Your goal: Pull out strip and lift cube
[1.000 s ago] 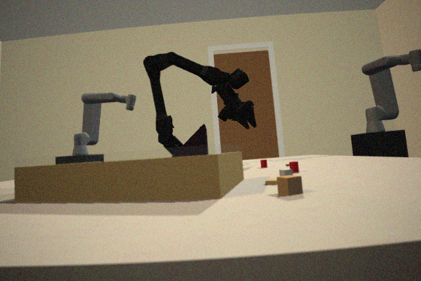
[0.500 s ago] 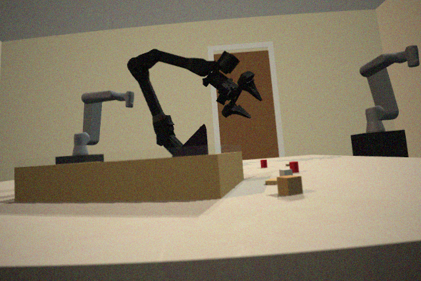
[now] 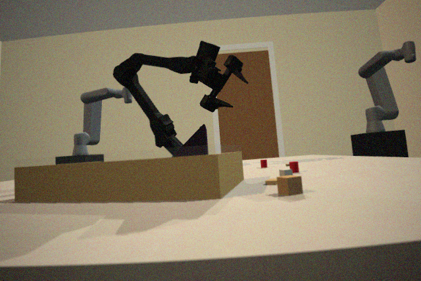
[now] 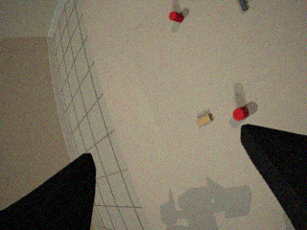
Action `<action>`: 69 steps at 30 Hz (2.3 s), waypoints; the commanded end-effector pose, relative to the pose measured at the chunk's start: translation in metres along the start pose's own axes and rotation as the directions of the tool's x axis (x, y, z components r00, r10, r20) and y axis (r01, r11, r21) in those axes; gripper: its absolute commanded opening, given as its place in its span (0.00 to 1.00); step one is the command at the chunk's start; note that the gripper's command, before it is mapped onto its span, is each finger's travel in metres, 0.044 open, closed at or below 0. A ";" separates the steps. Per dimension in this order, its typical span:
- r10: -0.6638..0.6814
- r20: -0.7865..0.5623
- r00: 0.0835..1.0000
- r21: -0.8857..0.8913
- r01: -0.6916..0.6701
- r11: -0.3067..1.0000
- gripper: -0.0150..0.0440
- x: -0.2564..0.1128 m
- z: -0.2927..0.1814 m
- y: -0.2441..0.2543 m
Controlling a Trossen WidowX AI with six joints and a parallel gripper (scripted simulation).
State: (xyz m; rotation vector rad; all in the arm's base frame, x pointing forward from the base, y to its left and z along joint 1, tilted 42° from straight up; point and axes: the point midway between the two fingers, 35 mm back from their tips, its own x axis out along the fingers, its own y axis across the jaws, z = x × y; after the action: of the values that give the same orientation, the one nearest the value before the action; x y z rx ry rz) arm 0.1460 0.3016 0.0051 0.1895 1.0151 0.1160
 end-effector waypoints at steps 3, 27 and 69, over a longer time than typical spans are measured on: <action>-0.061 0.276 0.959 -0.335 0.156 0.929 0.93 -0.010 0.090 -0.035; -0.275 0.544 0.793 -0.571 0.590 0.571 0.93 -0.043 0.182 -0.103; -0.785 -0.195 0.588 -0.297 0.727 0.619 0.25 0.141 0.168 -0.103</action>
State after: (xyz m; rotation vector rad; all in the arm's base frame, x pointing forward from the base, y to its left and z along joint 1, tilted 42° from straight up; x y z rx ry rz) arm 0.3616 0.2057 -0.0500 -0.4973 1.3244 -0.5746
